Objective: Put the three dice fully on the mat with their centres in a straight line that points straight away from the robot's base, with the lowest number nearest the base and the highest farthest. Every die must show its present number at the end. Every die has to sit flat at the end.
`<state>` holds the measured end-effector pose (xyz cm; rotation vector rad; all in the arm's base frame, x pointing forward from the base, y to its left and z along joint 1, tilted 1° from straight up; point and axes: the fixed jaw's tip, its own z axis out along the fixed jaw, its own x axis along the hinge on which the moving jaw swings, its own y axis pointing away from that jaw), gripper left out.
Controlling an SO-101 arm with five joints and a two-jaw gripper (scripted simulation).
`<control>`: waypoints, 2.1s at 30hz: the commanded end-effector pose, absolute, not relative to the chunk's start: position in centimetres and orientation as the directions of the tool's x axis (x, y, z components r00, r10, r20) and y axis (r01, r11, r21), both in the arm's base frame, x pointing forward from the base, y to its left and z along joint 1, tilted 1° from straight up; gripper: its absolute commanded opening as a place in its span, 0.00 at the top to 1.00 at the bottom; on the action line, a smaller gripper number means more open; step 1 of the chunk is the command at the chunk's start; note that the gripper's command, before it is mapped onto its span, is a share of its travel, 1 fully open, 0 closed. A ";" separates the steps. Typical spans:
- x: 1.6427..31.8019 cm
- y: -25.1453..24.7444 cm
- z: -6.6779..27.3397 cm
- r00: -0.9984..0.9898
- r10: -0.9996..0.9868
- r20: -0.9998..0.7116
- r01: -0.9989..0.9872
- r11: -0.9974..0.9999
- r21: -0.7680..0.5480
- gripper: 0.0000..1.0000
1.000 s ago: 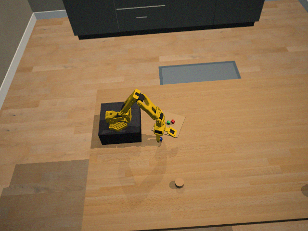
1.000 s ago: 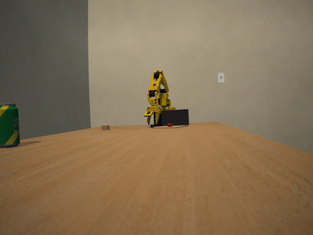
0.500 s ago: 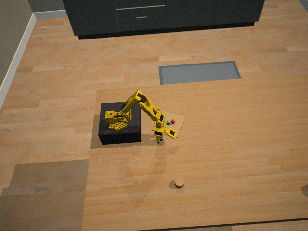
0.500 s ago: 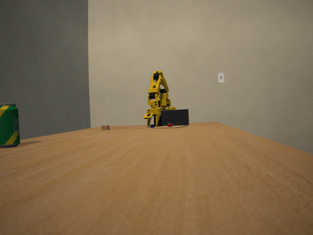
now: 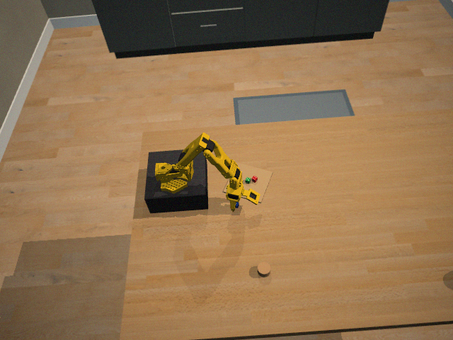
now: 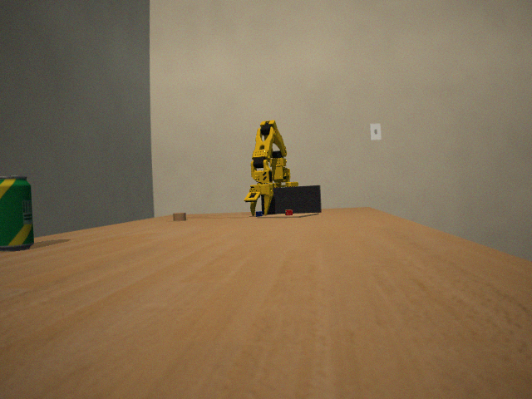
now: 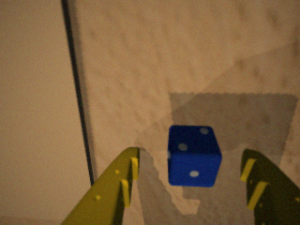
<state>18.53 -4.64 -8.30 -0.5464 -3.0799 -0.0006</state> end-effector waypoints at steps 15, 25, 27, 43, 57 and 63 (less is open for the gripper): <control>18.3 -5.3 -8.5 -0.939 0.345 0.014 0.345 0.939 0.000 0.85; 18.2 -5.6 -8.5 -0.939 0.345 0.014 0.345 0.939 0.000 0.91; 18.2 -5.6 -8.5 -0.939 0.345 0.014 0.345 0.939 0.000 0.92; 18.1 -5.7 -8.5 -0.939 0.345 0.014 0.345 0.939 0.000 0.94; 18.1 -5.7 -8.5 -0.939 0.345 0.014 0.345 0.939 0.000 1.00; 18.2 -5.7 -8.2 -0.939 0.345 0.014 0.345 0.939 0.000 1.00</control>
